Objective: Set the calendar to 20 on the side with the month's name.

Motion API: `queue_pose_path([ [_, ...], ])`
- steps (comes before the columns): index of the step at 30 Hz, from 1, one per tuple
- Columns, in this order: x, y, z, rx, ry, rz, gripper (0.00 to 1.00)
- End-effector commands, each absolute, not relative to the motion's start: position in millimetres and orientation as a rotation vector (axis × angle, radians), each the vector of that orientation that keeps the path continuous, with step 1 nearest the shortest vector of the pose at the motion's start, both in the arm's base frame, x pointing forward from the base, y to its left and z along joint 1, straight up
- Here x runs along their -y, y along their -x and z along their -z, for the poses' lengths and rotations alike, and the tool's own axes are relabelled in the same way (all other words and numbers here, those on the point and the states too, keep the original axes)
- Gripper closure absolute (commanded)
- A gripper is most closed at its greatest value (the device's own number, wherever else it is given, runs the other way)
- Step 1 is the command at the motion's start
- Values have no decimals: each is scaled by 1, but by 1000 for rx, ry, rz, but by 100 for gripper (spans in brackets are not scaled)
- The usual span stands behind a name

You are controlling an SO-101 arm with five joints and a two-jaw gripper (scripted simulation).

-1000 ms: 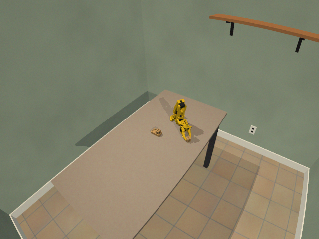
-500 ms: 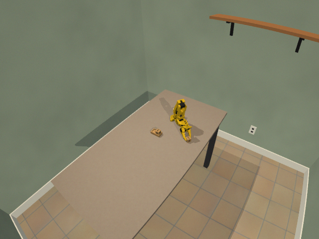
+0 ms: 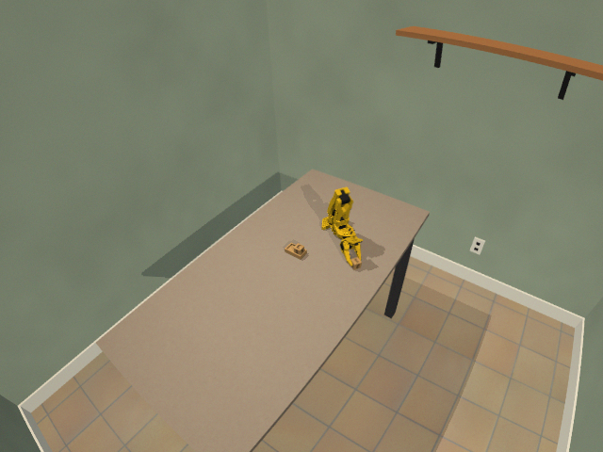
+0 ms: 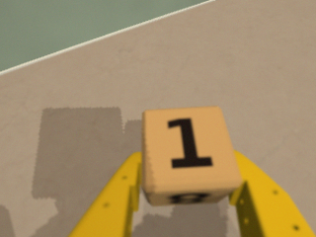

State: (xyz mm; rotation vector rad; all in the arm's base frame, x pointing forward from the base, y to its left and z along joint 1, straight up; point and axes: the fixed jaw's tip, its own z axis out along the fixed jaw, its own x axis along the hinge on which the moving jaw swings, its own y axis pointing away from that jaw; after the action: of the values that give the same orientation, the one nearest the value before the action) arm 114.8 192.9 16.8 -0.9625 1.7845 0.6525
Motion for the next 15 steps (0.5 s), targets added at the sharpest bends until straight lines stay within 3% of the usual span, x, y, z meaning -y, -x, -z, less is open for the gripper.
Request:
queue_pose_path([
  [1,-195,-119,-22,-1751,942,-653,83],
  [15,-195,-119,-22,-1751,942,-653,76],
])
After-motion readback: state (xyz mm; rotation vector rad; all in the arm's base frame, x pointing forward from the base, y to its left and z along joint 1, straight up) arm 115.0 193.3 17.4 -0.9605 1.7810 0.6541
